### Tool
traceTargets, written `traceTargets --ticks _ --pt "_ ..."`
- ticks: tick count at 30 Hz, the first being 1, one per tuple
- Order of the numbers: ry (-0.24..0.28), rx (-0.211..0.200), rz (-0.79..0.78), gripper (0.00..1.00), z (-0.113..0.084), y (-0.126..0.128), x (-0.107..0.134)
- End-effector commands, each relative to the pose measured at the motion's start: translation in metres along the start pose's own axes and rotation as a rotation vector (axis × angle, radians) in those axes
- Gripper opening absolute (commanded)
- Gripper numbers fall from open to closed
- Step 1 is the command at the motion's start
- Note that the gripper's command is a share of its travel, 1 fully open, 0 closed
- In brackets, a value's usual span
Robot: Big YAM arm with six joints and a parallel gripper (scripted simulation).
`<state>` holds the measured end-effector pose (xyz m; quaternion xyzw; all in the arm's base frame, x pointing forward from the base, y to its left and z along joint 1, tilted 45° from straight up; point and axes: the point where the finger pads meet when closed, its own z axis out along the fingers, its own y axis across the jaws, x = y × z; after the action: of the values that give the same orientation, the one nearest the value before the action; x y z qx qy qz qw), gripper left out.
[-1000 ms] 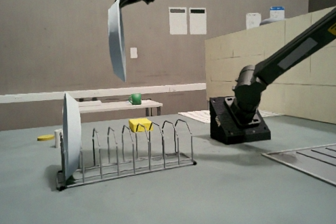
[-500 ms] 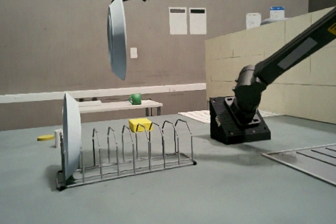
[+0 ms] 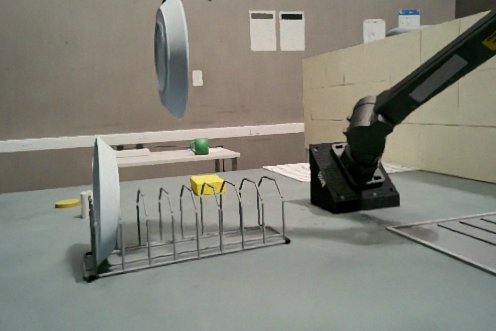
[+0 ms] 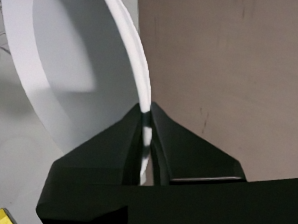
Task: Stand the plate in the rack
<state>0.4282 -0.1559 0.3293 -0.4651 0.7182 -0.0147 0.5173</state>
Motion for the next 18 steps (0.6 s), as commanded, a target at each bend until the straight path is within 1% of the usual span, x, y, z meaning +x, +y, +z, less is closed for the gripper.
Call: traceTargets --ticks 1,18 --pt "-0.006 0.063 -0.109 0.00 -0.0129 -0.0387 -0.0194" --pt "-0.008 0.062 -0.112 0.00 -0.0126 -0.0391 -0.0200"
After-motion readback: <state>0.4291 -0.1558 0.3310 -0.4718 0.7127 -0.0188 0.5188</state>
